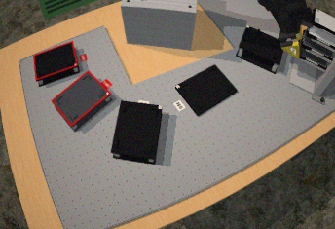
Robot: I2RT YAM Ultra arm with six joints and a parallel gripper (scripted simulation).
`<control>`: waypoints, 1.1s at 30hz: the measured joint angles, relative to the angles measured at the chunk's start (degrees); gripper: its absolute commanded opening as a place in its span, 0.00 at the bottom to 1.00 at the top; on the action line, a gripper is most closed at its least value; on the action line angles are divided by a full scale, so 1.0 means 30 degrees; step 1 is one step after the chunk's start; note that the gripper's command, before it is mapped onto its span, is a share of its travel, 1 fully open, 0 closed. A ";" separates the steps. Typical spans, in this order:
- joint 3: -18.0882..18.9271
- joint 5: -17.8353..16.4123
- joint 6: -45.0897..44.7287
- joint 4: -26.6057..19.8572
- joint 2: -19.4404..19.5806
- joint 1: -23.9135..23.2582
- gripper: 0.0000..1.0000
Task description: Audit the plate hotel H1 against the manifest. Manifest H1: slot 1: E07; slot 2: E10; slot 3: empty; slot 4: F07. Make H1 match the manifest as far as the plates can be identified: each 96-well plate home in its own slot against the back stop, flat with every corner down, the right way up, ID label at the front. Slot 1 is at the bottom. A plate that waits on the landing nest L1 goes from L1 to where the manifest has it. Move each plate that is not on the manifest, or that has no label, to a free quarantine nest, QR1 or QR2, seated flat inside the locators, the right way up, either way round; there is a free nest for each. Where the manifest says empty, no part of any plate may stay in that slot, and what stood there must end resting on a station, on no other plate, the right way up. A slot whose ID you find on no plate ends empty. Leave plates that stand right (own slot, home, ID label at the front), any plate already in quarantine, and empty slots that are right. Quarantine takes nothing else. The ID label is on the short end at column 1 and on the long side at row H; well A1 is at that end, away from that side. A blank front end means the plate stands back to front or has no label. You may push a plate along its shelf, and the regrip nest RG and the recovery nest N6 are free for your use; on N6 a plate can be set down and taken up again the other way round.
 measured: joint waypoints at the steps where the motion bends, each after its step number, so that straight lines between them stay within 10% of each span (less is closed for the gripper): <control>1: 0.0000 0.0000 0.0000 0.0000 0.0000 0.0000 0.86; 33: -0.3002 0.0226 0.0175 0.1982 -0.0933 0.0328 0.86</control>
